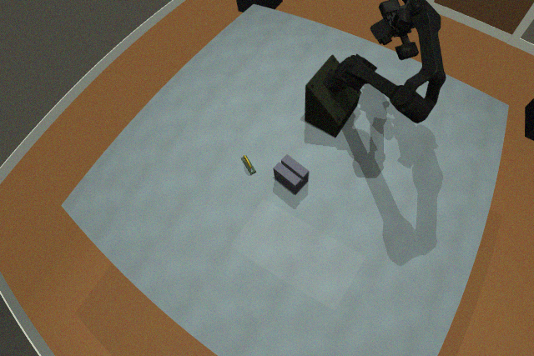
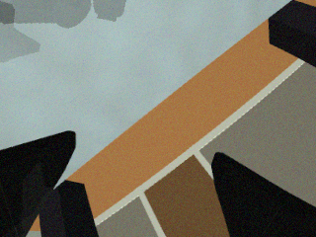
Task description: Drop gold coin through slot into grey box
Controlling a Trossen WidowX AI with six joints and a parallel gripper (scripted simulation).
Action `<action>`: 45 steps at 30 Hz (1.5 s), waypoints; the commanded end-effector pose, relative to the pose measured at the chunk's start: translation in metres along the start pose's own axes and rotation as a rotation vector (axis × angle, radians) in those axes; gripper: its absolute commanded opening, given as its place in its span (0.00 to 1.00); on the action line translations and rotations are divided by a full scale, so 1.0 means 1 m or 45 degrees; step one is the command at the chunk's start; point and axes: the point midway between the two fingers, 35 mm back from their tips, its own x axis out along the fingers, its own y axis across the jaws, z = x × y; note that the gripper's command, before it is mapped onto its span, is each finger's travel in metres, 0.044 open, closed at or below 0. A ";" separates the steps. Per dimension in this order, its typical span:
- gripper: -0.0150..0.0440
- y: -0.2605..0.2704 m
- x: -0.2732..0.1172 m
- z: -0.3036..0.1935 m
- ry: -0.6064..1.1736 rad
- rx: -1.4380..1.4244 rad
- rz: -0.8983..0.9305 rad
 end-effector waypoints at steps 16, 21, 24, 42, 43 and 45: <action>0.53 -0.146 -0.078 0.147 -0.530 -0.574 -0.486; 0.53 -0.159 -0.117 0.217 -0.664 -0.844 -0.568; 0.53 -0.158 -0.137 0.254 -0.718 -0.988 -0.601; 0.53 -0.016 -0.214 0.468 -1.018 -1.806 -0.387; 0.53 -0.003 -0.215 0.476 -1.022 -1.847 -0.360; 0.53 0.024 -0.214 0.493 -1.026 -1.927 -0.304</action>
